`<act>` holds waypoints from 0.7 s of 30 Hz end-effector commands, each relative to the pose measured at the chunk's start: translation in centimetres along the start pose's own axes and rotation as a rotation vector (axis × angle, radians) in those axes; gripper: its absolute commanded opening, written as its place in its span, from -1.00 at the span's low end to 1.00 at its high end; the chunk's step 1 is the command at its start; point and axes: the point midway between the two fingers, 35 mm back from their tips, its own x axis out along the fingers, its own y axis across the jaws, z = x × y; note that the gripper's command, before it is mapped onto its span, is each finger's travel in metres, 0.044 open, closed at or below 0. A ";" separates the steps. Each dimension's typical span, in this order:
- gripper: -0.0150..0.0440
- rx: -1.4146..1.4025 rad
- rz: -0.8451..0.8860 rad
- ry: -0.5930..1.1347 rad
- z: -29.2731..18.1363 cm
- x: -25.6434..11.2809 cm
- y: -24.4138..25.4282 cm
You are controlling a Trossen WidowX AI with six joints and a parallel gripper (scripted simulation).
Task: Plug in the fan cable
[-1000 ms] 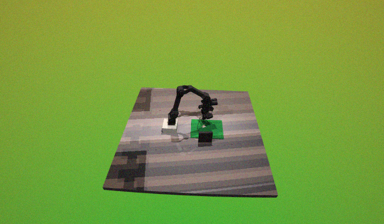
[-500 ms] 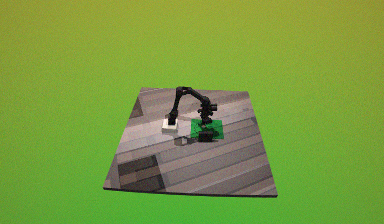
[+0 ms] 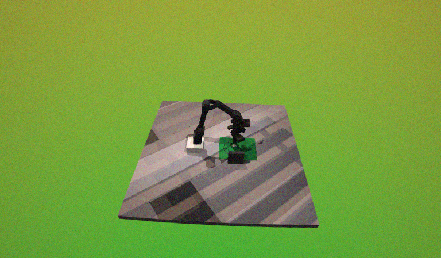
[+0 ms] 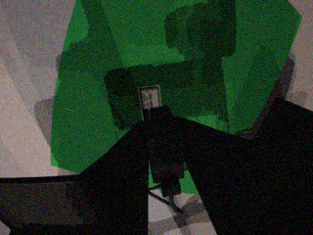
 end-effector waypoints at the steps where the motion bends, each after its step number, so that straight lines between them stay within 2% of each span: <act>1: -0.49 -0.005 0.004 0.005 0.0 0.1 0.1; 8: -0.49 -0.005 0.004 0.005 0.1 0.1 0.1; 13: -0.49 -0.003 0.004 0.005 0.1 2.3 0.2; 21: -0.49 -0.003 0.004 0.005 0.1 2.3 0.2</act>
